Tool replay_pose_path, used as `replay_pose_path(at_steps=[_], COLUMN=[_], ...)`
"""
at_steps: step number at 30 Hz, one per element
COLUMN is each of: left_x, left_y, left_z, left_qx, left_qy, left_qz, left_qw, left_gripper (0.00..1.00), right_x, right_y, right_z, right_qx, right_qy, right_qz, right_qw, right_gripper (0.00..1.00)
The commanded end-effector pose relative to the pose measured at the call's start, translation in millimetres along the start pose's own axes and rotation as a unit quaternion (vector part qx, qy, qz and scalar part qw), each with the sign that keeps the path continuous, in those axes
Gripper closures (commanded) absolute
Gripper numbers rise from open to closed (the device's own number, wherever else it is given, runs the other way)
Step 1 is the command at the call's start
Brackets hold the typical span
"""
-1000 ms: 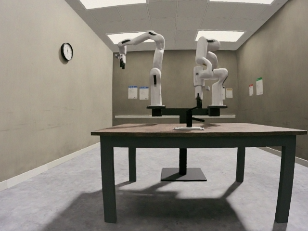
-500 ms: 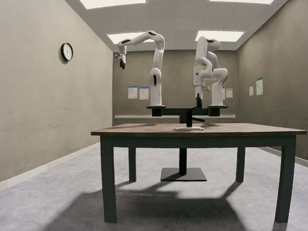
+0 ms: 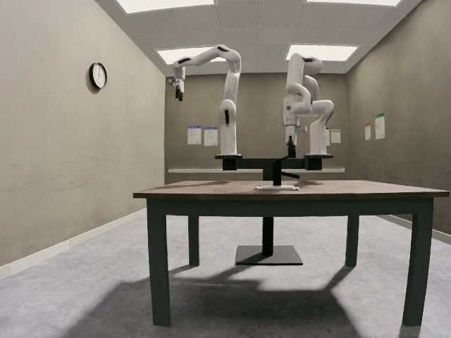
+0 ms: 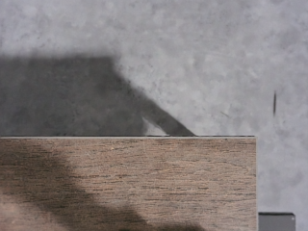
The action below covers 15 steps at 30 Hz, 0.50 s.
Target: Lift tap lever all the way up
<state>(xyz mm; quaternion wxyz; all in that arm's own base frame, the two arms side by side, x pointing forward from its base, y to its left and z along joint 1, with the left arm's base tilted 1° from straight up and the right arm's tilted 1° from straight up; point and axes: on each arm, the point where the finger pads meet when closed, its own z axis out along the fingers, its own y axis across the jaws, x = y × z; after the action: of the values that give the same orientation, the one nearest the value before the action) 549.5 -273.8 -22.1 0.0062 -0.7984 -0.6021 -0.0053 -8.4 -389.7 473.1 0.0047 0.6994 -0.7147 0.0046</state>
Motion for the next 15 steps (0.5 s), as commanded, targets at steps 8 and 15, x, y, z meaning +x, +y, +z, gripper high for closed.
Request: replay_pose_path(at_steps=[8, 15], left_x=[-0.2, -0.2], left_y=[1.1, 1.1], left_z=[-17.7, -37.3], left_qx=[-0.001, -0.001], left_qy=[0.0, 0.0], left_qz=[0.0, 0.0], left_qw=[1.0, 1.0], left_gripper=[0.32, 0.32], right_x=[0.4, 0.4], right_y=[0.0, 0.0], right_z=[-0.9, -0.9], right_qx=[0.0, 0.0], right_qy=[0.001, 0.001], right_qz=[0.0, 0.0], right_qw=[1.0, 1.0], right_gripper=[0.0, 0.0])
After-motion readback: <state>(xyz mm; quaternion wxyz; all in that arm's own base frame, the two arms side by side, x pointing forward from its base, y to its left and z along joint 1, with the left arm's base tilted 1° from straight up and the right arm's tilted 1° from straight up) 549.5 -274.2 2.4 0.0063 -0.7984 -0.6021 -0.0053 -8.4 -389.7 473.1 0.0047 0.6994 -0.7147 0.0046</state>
